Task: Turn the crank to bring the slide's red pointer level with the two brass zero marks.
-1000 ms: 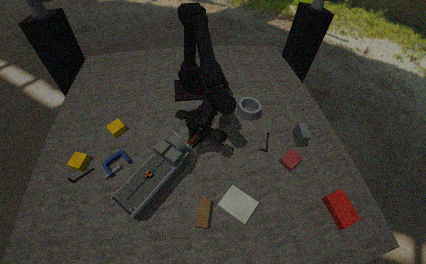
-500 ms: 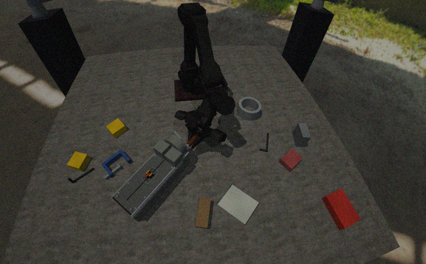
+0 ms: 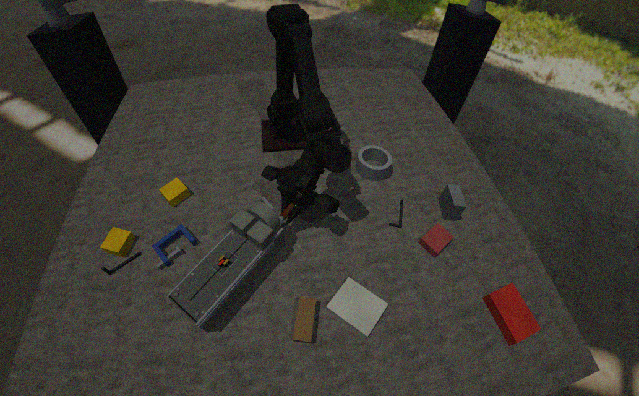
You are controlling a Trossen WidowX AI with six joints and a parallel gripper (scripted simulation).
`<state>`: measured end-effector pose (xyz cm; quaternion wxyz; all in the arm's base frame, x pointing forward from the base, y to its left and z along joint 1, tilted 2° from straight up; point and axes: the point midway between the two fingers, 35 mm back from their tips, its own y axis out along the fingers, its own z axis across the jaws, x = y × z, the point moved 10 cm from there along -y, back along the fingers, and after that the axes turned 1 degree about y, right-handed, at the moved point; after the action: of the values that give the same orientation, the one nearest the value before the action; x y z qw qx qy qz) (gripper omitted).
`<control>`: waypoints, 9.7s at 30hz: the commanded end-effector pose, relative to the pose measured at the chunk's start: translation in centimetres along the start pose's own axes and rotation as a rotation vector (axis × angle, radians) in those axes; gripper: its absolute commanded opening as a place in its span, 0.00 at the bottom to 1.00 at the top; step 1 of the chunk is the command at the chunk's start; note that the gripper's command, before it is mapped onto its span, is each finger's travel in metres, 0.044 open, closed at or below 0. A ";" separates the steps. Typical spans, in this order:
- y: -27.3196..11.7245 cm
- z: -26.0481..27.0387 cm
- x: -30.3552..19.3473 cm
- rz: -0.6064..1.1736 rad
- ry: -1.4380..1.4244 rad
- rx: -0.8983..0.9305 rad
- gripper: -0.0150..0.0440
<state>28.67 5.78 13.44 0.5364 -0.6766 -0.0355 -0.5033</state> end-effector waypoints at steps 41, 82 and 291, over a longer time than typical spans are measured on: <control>0.8 -0.9 -0.6 0.015 -0.009 -0.016 0.25; 1.0 -1.5 -0.7 0.015 -0.009 -0.016 0.25; -3.3 -3.7 3.7 0.014 -0.010 -0.017 0.25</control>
<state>26.00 2.14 17.40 0.5334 -0.6875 -0.0236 -0.4922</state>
